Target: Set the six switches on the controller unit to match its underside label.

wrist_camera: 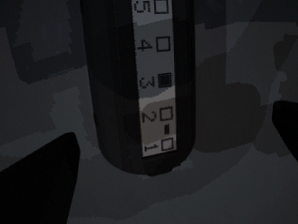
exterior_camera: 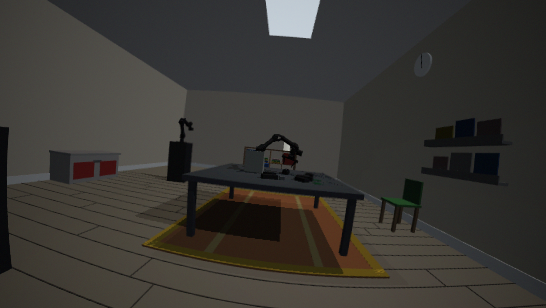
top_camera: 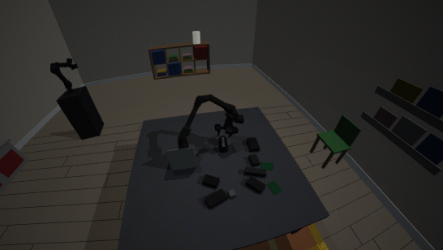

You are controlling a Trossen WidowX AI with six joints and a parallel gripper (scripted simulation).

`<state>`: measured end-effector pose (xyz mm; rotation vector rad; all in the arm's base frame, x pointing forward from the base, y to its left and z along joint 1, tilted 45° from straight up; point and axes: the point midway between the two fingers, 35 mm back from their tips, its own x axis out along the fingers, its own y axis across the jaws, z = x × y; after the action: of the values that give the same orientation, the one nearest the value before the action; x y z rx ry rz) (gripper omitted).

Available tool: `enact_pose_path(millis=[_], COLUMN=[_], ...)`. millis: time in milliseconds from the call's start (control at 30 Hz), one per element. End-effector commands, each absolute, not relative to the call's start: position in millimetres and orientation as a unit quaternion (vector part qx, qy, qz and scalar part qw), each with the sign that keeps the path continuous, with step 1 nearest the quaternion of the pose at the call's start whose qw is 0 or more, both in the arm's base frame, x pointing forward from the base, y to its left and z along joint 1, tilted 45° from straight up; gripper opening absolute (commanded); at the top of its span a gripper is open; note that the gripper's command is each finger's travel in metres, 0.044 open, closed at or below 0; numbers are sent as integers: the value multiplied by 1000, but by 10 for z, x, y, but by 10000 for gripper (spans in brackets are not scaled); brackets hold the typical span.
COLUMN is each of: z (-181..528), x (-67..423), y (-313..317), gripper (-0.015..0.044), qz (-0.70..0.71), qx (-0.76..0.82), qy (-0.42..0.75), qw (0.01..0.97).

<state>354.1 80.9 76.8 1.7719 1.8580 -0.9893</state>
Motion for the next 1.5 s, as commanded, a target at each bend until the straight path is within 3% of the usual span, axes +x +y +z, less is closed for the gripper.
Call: enact_pose_path(millis=[0,400,800,1133,1467], z=[793,837,889,938,989], x=[3528,3527,3520,3509,3493], y=[828,889,950,1001,1049], gripper=[440,440,440,440,440], qz=[-281,-1,263,442,558], qx=[615,484,265,39,-186], qy=[689,720,643,507,338], qw=[262,498,669,739,735])
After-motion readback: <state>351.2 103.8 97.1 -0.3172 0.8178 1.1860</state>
